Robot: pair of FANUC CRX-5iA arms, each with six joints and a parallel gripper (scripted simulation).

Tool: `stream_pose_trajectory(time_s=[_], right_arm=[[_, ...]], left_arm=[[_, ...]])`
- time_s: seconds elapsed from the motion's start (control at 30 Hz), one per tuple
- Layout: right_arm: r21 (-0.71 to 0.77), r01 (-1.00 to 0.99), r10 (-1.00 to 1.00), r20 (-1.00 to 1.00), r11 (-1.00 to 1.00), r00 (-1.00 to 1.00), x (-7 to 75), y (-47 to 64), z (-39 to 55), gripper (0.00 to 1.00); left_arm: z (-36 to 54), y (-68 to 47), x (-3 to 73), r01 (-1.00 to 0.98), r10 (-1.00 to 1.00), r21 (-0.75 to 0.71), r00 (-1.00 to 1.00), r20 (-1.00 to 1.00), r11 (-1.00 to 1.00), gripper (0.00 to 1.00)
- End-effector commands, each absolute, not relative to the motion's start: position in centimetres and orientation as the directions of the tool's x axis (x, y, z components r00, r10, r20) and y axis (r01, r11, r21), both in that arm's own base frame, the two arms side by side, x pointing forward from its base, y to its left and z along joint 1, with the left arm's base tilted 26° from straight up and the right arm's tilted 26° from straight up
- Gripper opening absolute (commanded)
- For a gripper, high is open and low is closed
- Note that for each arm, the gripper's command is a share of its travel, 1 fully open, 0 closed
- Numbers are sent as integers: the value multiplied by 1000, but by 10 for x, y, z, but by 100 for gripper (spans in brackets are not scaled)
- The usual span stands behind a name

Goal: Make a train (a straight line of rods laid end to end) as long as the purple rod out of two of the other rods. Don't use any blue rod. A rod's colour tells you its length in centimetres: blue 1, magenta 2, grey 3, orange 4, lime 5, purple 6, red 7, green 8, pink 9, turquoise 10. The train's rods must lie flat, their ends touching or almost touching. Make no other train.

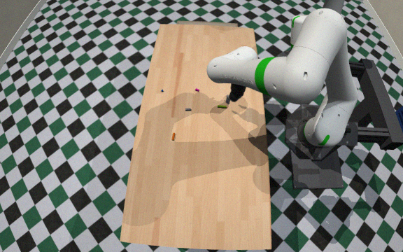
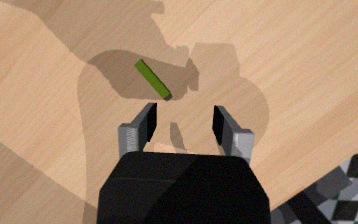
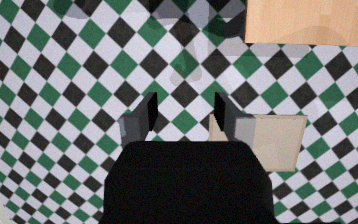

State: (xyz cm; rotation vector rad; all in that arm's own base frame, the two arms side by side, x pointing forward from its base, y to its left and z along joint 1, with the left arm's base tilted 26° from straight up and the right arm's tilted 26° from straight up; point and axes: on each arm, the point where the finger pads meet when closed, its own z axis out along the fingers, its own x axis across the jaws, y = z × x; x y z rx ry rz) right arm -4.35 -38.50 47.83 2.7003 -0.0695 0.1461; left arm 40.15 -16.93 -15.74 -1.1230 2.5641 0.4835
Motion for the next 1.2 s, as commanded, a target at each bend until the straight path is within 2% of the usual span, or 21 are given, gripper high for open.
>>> stream_pose_trajectory(time_s=[0.0,0.27,0.57,0.83,1.07,1.13,1.17], right_arm=[[421,-72,-26,113,-904,993,-44,-385,479,100],[421,-72,-26,113,-904,993,-44,-385,479,100],[421,-72,-26,113,-904,993,-44,-385,479,100],[421,-72,-26,113,-904,993,-44,-385,479,100],[421,-72,-26,113,-904,993,-44,-385,479,100],[421,-72,-26,113,-904,993,-44,-385,479,100],[421,-72,-26,113,-904,993,-44,-385,479,100]], left_arm=[[-157,-170,402,-748,-648,181,-649,-399,638,100],[-156,-170,405,-783,-682,159,-606,-409,601,100],[-154,-169,414,-883,-782,80,-449,-432,463,100],[-151,-167,427,-975,-882,-49,-175,-437,218,100],[-149,-165,435,-989,-908,-144,42,-417,20,100],[-149,-165,435,-989,-908,-144,42,-417,20,100],[-148,-164,437,-984,-907,-174,114,-405,-46,100]])
